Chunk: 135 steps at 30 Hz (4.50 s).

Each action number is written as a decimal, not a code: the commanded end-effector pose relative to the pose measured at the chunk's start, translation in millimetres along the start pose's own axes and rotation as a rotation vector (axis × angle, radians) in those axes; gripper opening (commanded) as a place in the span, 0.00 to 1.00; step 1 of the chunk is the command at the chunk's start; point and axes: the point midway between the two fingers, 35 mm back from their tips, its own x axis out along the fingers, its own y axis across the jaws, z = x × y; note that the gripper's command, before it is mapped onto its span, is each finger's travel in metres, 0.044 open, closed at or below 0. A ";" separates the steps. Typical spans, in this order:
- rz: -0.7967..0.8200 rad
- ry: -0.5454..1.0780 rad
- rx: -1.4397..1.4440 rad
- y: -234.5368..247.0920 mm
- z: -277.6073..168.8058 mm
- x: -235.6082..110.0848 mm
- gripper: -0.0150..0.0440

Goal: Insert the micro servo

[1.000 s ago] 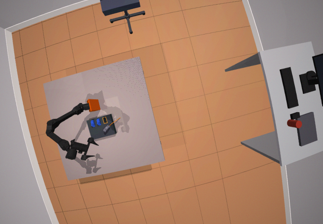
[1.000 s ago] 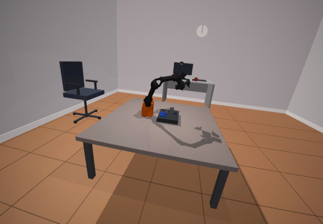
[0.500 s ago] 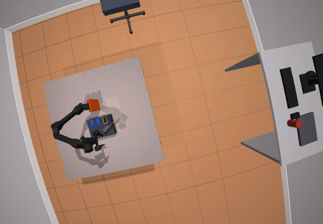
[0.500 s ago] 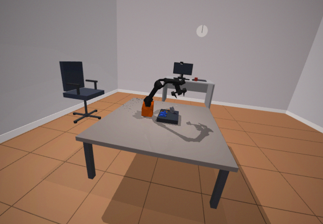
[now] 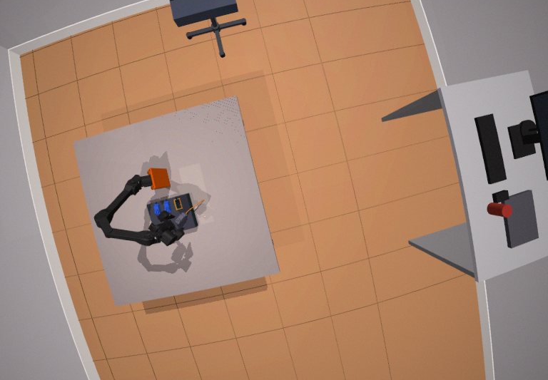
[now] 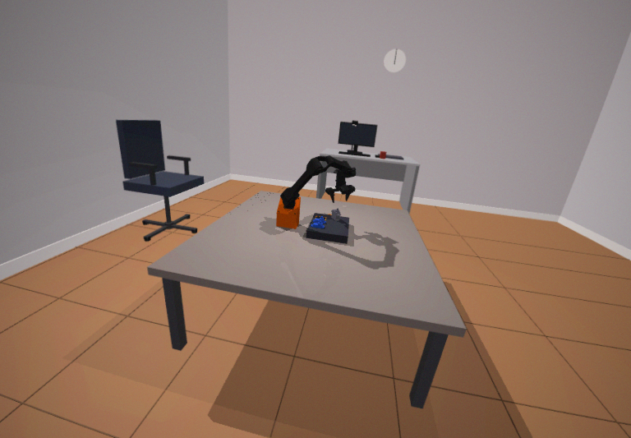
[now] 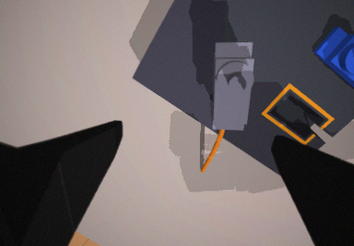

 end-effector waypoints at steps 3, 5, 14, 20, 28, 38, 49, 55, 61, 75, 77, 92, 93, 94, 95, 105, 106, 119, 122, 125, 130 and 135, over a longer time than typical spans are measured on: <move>-0.114 -0.049 -0.116 -24.1 -6.2 20.5 1.00; -0.114 -0.049 -0.116 -24.2 -5.9 20.5 1.00; -0.114 -0.050 -0.116 -26.6 -4.2 42.1 1.00; -0.114 -0.050 -0.116 -27.5 -3.3 46.9 1.00; -0.115 -0.051 -0.116 -28.6 -2.6 57.5 1.00; -0.115 -0.051 -0.116 -29.8 -2.0 66.1 0.87; -0.115 -0.051 -0.116 -29.8 -2.0 66.1 0.44; -0.115 -0.051 -0.116 -29.2 -2.2 62.8 0.31; -0.115 -0.050 -0.117 -32.5 -2.8 37.4 0.25; -0.115 -0.050 -0.117 -39.5 -3.5 34.8 0.25; -0.115 -0.050 -0.117 -40.4 -3.4 34.7 0.25; -0.115 -0.050 -0.117 -48.6 -2.8 33.8 0.25; -0.115 -0.050 -0.117 -49.2 -2.8 33.7 0.25; -0.115 -0.050 -0.117 -49.8 -2.8 33.7 0.25; -0.115 -0.050 -0.117 -50.4 -2.7 33.6 0.25; -0.116 -0.050 -0.118 -56.1 -2.3 33.0 0.25; -0.116 -0.050 -0.118 -56.7 -2.2 32.9 0.25; -0.116 -0.050 -0.118 -64.1 -1.5 32.1 0.25; -0.116 -0.050 -0.118 -65.8 -1.3 31.9 0.25; -0.116 -0.050 -0.118 -67.4 -1.1 31.7 0.25; -0.116 -0.050 -0.118 -70.2 -0.8 31.4 0.25; -0.117 -0.050 -0.118 -72.9 -0.4 31.1 0.25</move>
